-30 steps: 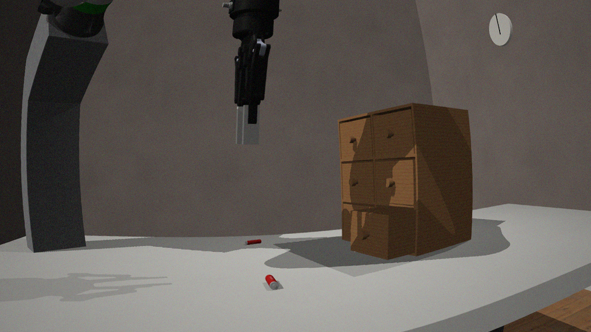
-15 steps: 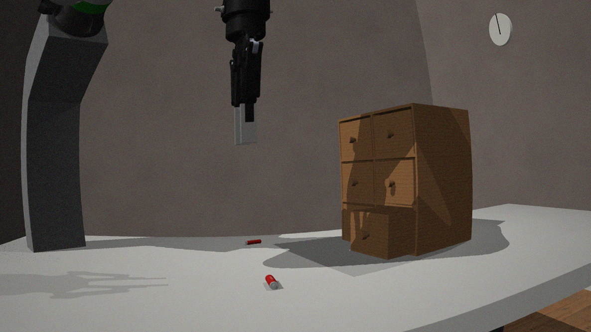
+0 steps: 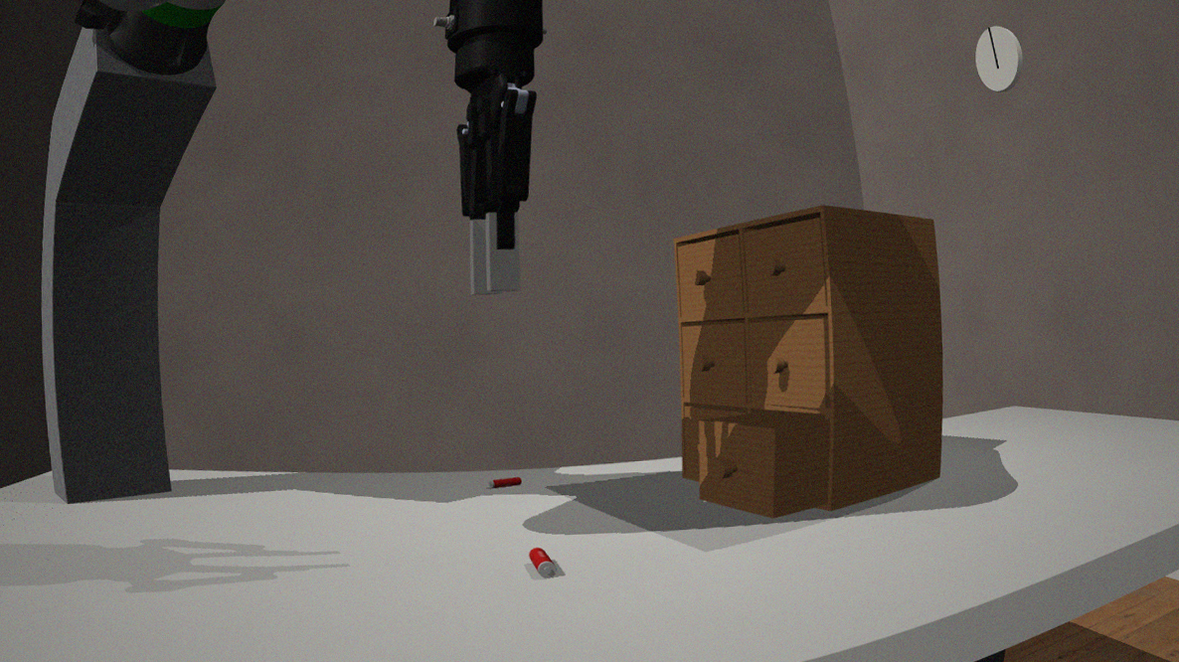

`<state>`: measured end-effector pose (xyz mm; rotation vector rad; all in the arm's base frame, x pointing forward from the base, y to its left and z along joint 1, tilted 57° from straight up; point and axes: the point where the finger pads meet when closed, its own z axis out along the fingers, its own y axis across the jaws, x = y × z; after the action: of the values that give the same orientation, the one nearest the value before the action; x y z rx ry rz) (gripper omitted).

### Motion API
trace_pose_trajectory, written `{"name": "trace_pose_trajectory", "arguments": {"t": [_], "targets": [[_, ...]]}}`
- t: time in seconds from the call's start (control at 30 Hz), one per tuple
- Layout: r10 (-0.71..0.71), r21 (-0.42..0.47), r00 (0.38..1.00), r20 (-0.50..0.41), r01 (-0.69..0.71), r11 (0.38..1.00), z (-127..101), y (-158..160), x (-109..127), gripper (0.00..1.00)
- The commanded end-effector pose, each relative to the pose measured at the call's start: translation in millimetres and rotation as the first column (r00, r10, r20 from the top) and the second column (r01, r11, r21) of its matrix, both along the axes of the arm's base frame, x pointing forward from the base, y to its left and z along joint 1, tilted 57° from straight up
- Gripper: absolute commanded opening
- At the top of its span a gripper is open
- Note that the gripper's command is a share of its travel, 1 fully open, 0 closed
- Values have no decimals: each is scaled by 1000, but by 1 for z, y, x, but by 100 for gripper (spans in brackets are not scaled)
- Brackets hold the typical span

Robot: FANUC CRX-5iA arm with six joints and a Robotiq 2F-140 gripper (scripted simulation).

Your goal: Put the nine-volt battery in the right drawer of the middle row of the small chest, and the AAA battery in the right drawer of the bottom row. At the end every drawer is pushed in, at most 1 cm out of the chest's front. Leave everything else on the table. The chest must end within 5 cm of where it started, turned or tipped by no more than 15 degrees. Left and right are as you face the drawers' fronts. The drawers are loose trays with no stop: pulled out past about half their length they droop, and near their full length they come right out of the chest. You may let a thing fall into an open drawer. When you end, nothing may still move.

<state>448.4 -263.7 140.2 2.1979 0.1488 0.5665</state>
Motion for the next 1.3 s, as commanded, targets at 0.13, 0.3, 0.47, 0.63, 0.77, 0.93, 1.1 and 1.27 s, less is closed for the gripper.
{"name": "trace_pose_trajectory", "arguments": {"t": [0.13, 0.3, 0.47, 0.63, 0.77, 0.93, 1.1, 1.27], "targets": [[196, -148, 923, -330, -256, 955, -20, 10, 38, 20], [280, -194, 802, -528, -435, 879, -52, 24, 81, 20], [319, -195, 654, -686, -588, 785, -78, 36, 109, 20], [314, -155, 455, -833, -737, 658, -110, 50, 135, 20], [276, -93, 282, -919, -835, 542, -145, 65, 158, 20], [227, -32, 150, -962, -891, 452, -168, 74, 171, 20], [73, 133, -117, -990, -954, 268, -211, 92, 189, 20], [-83, 281, -294, -952, -950, 140, -249, 108, 201, 20]]}}
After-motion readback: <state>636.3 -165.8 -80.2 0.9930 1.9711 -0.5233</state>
